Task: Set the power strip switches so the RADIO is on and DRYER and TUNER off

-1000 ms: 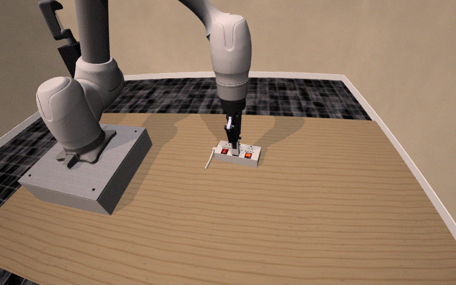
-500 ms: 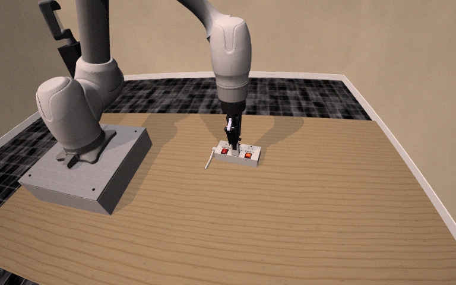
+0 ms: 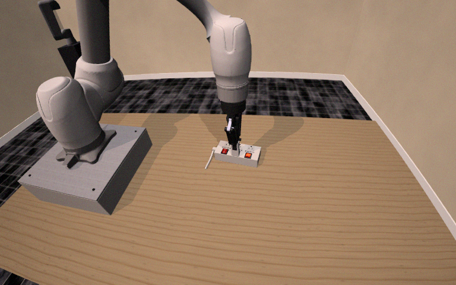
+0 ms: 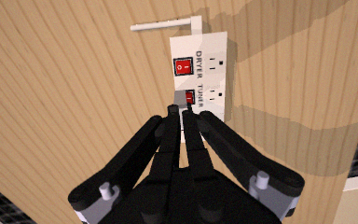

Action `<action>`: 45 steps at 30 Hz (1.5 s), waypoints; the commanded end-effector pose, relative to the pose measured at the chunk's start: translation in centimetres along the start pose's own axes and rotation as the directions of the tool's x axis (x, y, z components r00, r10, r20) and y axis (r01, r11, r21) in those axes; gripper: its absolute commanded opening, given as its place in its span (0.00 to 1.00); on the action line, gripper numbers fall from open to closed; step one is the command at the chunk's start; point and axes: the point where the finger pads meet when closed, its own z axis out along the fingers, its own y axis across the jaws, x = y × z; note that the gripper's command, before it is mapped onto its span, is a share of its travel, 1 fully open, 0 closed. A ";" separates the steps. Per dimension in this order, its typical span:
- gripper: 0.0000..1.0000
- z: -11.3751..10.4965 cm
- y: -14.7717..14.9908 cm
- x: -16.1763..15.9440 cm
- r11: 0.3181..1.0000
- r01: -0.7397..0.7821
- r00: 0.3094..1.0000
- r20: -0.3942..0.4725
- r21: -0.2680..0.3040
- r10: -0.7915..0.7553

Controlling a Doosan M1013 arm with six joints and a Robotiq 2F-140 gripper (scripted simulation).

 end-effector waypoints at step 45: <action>0.00 -3.9 0.0 0.0 1.000 0.000 1.000 0.000 0.000 0.000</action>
